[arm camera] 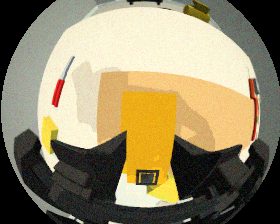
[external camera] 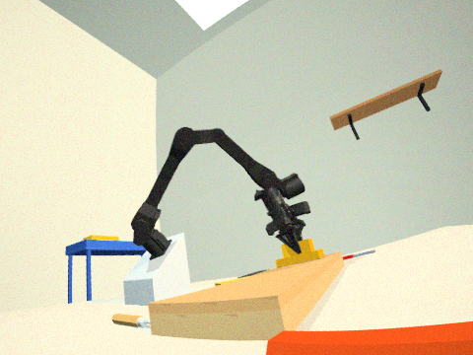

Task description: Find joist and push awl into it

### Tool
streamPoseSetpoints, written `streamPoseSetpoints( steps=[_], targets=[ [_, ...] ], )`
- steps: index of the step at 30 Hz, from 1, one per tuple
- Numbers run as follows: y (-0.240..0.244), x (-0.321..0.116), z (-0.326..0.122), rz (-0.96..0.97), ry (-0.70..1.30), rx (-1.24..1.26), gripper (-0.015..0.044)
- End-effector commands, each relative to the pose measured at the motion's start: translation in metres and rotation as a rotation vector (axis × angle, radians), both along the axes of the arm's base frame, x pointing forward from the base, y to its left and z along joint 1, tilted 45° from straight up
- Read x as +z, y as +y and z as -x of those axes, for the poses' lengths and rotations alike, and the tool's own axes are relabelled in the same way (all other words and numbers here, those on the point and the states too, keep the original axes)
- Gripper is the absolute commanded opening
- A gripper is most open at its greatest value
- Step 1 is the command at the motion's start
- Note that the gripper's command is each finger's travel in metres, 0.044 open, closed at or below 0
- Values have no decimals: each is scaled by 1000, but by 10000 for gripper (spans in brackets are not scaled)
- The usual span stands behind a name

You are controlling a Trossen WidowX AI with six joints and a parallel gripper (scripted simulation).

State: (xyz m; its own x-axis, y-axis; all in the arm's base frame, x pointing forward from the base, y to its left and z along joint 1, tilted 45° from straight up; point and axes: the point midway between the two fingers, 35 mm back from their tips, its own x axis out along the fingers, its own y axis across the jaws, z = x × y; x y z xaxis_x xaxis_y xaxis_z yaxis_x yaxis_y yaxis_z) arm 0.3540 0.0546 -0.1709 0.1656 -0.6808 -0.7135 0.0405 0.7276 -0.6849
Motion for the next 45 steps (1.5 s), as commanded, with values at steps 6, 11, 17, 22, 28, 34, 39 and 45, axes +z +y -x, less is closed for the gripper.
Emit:
streamPoseSetpoints(
  steps=[6,11,17,22,28,34,39,45],
  targets=[
    [-23,20,1,7,1,-2,0],
    [-35,31,2,9,2,-2,0],
    [-50,44,2,10,2,-2,0],
    [-62,56,3,11,3,-2,0],
    [-76,69,4,12,3,-2,0],
    [-91,83,5,13,4,-2,0],
    [-103,94,5,14,4,-2,0],
    [-117,108,6,16,5,-2,0]
  ],
)
